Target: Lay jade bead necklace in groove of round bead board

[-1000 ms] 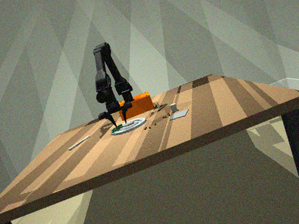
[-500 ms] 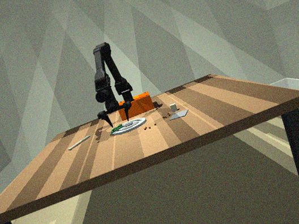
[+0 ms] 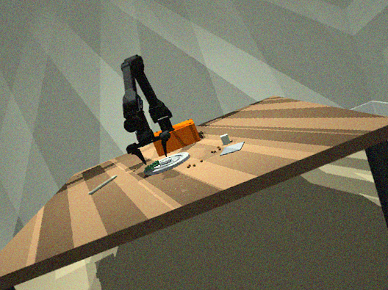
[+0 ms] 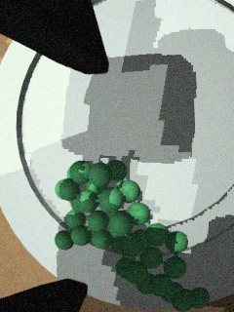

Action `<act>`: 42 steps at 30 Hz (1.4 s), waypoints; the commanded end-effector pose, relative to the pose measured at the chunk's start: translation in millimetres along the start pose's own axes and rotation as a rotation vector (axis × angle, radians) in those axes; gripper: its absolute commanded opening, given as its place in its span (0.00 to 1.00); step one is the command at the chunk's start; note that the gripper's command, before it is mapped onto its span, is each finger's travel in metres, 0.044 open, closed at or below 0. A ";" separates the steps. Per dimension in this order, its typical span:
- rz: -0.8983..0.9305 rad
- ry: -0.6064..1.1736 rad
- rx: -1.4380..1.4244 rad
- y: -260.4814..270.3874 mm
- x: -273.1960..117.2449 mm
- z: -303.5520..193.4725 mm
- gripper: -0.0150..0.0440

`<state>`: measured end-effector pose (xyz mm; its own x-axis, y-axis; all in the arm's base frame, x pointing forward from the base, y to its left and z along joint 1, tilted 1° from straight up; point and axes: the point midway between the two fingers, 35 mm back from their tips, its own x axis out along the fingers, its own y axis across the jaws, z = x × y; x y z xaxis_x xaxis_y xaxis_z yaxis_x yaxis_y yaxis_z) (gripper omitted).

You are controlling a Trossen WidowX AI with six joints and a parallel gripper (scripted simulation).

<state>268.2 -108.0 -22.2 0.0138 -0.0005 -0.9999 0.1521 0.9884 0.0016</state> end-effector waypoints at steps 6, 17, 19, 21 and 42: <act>-0.002 -0.001 -0.112 -5.0 -4.2 -1.8 0.87; -0.005 0.002 -0.802 -32.3 -22.9 -16.3 0.46; -0.005 0.002 -0.802 -32.3 -22.9 -16.3 0.46; -0.005 0.002 -0.802 -32.3 -22.9 -16.3 0.46; -0.008 -0.004 -0.799 -32.8 1.8 -14.6 0.46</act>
<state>251.1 -139.2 -17.6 0.0305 -0.0120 -0.9995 -0.5994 0.8000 -0.0279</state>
